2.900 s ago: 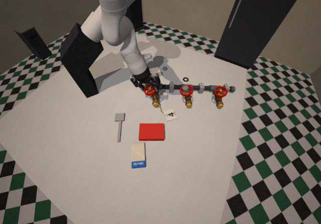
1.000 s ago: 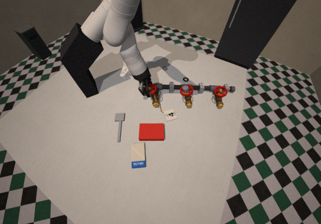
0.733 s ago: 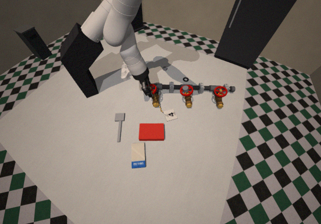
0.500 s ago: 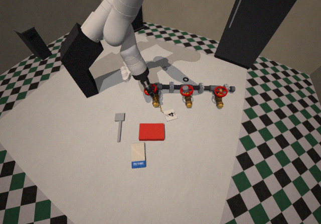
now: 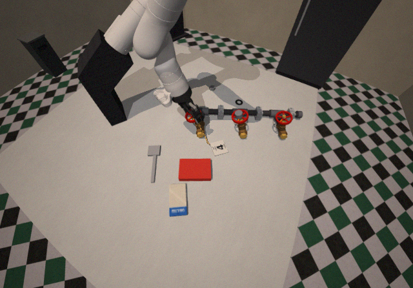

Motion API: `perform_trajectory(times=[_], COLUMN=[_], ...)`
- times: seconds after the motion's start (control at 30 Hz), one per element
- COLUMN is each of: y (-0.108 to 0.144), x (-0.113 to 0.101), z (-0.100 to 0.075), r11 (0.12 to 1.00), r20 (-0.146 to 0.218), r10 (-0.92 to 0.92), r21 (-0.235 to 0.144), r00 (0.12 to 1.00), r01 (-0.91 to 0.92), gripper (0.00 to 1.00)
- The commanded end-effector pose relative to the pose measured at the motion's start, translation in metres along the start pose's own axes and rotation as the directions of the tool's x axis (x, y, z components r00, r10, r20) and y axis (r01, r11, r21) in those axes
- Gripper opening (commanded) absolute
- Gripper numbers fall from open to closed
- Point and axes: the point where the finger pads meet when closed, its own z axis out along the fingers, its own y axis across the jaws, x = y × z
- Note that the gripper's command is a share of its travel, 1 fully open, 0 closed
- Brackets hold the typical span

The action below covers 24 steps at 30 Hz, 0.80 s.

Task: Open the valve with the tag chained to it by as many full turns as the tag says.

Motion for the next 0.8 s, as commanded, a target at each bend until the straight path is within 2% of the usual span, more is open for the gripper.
perform_trajectory(times=[0.0, 0.2, 0.77], y=[0.0005, 0.0005, 0.0004], x=[-0.0055, -0.0055, -0.0055], z=[0.0004, 0.0004, 0.0004], r11=[0.997, 0.986, 0.963], r20=[0.008, 0.008, 0.007], r10=[-0.076, -0.166, -0.270], r21=[0.004, 0.005, 0.005], r00=[0.997, 0.986, 0.963], r01=[0.076, 0.166, 0.270], gripper=[0.75, 0.75, 0.75])
